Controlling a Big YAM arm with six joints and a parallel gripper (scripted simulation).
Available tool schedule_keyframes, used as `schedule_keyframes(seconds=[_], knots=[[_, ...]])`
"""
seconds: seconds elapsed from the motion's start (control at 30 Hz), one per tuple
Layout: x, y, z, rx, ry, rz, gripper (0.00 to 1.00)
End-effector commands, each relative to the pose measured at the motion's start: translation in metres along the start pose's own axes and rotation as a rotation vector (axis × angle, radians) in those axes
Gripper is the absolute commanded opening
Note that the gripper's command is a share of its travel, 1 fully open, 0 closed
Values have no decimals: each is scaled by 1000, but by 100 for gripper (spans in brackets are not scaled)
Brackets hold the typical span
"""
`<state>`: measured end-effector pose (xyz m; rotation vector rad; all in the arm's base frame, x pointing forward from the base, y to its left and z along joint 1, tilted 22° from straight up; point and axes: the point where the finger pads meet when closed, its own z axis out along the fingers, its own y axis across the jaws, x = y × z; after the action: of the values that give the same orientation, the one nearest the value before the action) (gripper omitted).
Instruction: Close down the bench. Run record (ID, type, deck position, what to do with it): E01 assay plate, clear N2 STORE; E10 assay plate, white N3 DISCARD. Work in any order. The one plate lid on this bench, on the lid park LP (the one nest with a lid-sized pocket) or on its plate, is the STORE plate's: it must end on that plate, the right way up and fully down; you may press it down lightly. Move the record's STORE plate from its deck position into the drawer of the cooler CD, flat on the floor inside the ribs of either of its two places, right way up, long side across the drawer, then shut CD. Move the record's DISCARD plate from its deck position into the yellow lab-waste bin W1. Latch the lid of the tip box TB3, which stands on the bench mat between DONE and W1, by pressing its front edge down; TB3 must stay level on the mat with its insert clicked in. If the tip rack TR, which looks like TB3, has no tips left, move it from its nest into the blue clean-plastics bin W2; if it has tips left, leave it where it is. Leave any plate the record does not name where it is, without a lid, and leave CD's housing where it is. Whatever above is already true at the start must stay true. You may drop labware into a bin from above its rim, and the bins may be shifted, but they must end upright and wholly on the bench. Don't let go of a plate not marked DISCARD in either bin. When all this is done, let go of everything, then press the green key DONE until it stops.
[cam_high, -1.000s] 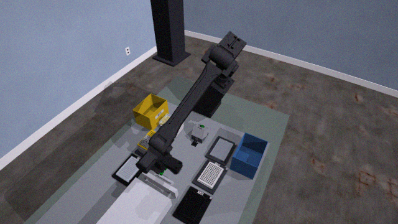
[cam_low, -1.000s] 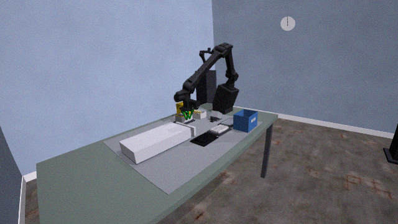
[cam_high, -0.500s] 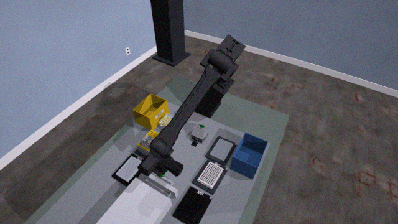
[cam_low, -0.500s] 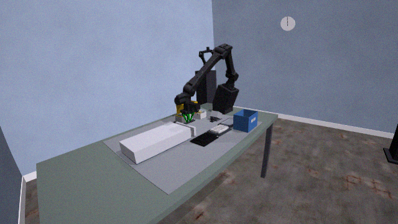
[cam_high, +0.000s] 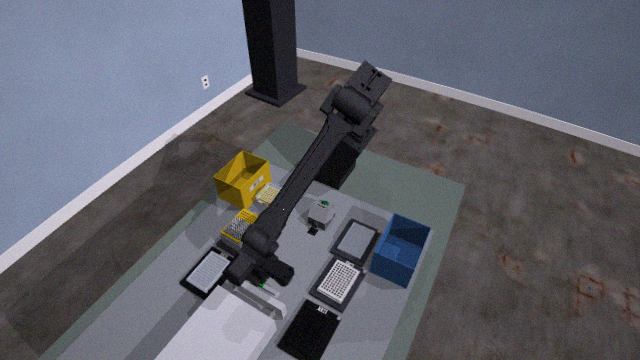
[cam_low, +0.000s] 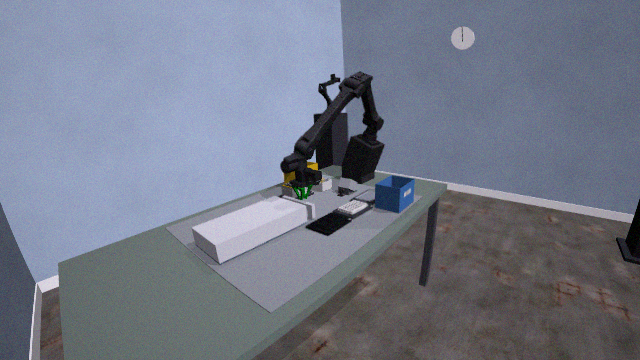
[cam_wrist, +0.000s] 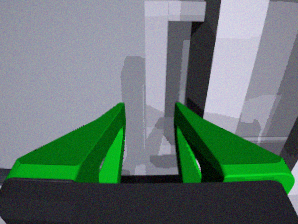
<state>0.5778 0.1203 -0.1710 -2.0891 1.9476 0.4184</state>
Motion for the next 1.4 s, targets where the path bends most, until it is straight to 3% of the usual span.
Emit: schedule_keyframes(seconds=[0.0, 0.07, 0.1, 0.23, 0.47, 0.53, 0.57, 0.67, 0.77, 0.9, 0.93, 1.1, 1.13, 1.37], knots=[[-18, -34, -29, 75, -7, -25, 30], [-13, -26, -6, 51, -7, -20, 30], [-12, -25, -2, 47, -6, -19, 30], [-5, -19, 4, 35, -6, -4, 30], [-12, -25, 12, 47, -7, -19, 30], [-12, -25, 12, 47, -7, -19, 30], [-12, -37, -16, 83, -8, -16, 30], [-6, -26, 15, 52, -7, -9, 30], [-10, -21, 24, 39, -6, -14, 30], [-7, -24, 24, 45, -7, -12, 30], [-5, -20, 14, 44, -5, -10, 30], [-9, -31, 9, 64, -7, -13, 30], [-5, -20, 14, 44, -5, -10, 30], [-12, -11, 9, 55, -7, -13, 30]])
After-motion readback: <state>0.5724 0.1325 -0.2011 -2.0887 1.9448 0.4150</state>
